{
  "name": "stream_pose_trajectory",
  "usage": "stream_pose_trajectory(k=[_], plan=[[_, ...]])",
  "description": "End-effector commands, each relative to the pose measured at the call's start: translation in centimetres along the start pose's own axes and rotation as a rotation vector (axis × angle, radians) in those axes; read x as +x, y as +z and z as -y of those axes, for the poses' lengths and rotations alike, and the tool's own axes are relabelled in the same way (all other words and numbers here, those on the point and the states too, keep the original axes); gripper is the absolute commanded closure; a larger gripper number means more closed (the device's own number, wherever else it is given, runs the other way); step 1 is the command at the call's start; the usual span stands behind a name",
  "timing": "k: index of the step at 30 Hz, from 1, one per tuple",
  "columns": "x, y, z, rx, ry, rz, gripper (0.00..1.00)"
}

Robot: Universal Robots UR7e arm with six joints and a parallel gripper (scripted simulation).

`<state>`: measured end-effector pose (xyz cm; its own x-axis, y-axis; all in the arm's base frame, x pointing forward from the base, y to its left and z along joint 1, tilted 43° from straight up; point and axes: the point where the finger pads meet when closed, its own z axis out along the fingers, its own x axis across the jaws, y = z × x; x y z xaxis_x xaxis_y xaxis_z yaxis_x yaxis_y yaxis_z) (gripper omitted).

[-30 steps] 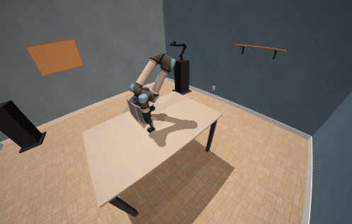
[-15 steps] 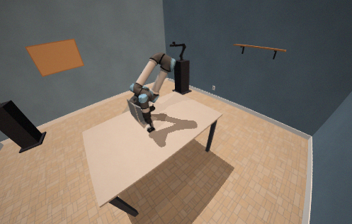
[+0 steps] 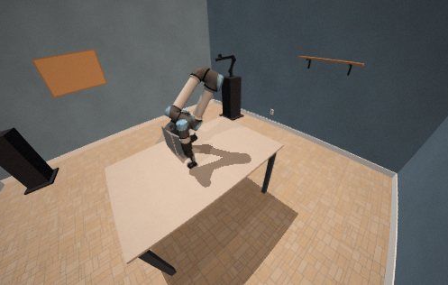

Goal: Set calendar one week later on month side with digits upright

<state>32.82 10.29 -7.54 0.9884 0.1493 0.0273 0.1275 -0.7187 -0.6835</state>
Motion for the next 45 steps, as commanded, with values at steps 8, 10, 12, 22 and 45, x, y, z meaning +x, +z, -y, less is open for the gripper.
stream_pose_trajectory(k=[8, 10, 12, 22, 45], plan=[[0.0, 0.0, 0.0, -0.001, 0.000, -0.001, 0.43], [0.0, 0.0, 0.0, -0.001, 0.000, -0.001, 0.43], [0.0, 0.0, 0.0, -0.001, 0.000, -0.001, 0.43], [0.0, 0.1, 0.0, -0.001, 0.000, -0.001, 0.43], [0.0, 1.5, 0.0, -0.001, 0.000, -0.001, 0.43]])
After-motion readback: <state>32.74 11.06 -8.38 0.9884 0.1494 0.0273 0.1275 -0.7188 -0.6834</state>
